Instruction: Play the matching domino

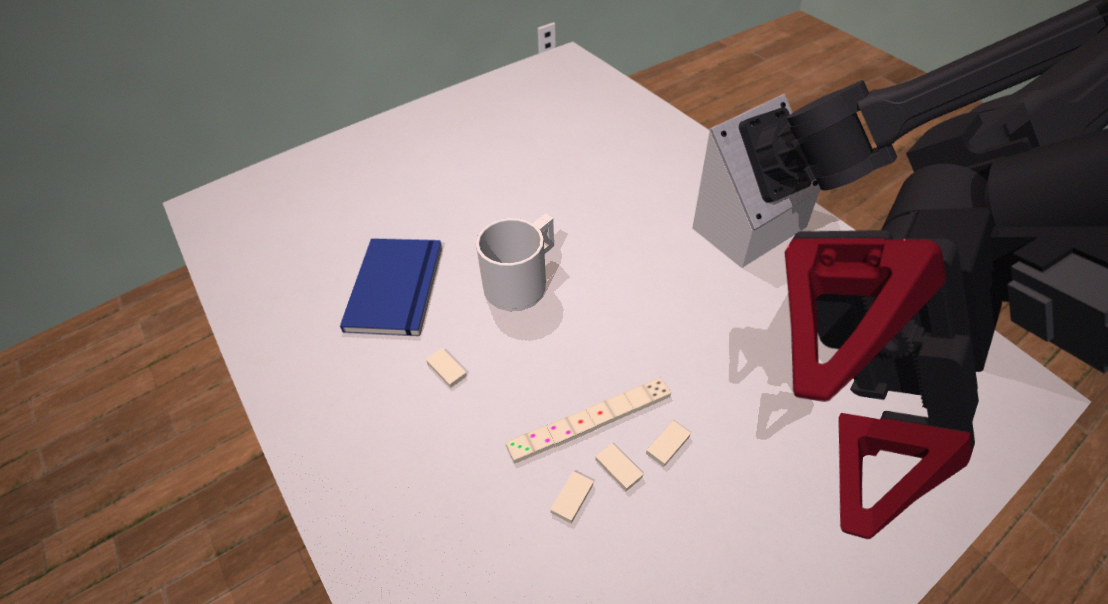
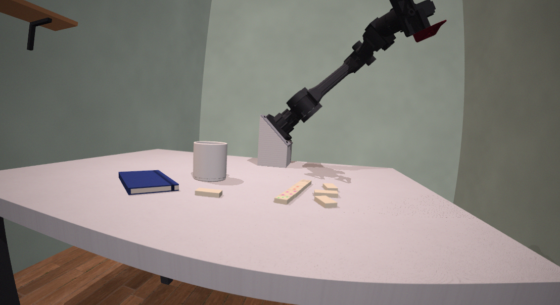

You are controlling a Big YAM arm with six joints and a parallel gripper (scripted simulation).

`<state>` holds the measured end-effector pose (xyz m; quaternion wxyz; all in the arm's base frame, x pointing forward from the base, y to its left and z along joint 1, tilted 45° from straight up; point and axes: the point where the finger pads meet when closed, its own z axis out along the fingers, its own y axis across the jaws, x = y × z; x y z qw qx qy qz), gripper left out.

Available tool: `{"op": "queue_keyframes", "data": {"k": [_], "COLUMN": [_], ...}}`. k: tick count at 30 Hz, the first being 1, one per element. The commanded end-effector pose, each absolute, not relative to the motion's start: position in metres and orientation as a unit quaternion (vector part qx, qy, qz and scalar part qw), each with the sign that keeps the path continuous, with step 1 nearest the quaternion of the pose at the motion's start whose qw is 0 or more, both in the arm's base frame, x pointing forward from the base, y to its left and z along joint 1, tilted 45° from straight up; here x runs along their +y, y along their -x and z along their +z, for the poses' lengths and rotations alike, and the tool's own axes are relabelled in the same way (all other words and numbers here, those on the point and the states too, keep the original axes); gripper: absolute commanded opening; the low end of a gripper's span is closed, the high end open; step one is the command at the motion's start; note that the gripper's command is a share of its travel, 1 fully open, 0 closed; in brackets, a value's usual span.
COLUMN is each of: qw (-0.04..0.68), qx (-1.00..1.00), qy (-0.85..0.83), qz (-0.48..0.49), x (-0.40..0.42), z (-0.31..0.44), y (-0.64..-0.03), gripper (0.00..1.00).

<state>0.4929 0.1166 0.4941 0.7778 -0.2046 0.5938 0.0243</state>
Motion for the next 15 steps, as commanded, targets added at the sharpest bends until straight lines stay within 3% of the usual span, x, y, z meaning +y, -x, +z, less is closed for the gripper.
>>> {"op": "queue_keyframes", "data": {"k": [1,15], "qw": [0.783,0.776], "qx": [0.600,0.609], "qy": [0.165,0.162], "qz": [0.026,0.024], "x": [0.093,0.090], "z": [0.525,0.515], "y": [-0.500,-0.502], "gripper": [1.00,1.00]}}
